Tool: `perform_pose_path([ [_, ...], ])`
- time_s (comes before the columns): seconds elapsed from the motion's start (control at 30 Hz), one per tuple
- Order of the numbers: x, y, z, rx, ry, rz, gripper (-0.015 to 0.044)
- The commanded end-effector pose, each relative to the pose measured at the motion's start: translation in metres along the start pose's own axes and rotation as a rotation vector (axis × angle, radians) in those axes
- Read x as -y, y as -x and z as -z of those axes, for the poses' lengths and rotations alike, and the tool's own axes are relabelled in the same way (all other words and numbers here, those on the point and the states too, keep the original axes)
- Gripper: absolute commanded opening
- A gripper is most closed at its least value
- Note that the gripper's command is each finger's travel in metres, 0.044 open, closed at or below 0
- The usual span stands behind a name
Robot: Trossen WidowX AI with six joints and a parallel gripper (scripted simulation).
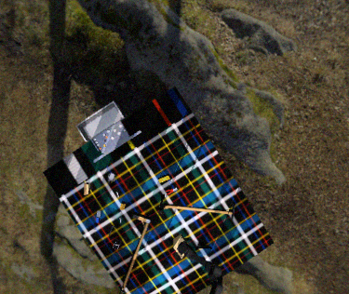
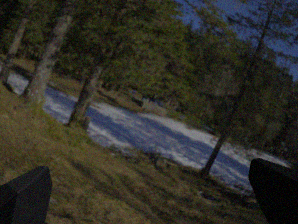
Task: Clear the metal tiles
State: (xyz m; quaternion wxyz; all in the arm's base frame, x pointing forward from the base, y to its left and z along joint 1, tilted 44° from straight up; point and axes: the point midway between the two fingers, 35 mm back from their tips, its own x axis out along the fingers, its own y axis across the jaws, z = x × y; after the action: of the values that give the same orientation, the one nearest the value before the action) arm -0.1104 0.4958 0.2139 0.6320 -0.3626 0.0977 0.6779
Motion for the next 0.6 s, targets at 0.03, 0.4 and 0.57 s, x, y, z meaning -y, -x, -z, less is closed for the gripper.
perform_pose_path([
  [0.03, -0.013, 0.017, -0.033, 0.113, 0.039, 0.029, 0.0440],
  [0.4, -0.045, 0.064, -0.094, 0.351, 0.084, 0.089, 0.0440],
  [0.57, -0.058, 0.090, -0.118, 0.453, 0.086, 0.115, 0.0440],
])
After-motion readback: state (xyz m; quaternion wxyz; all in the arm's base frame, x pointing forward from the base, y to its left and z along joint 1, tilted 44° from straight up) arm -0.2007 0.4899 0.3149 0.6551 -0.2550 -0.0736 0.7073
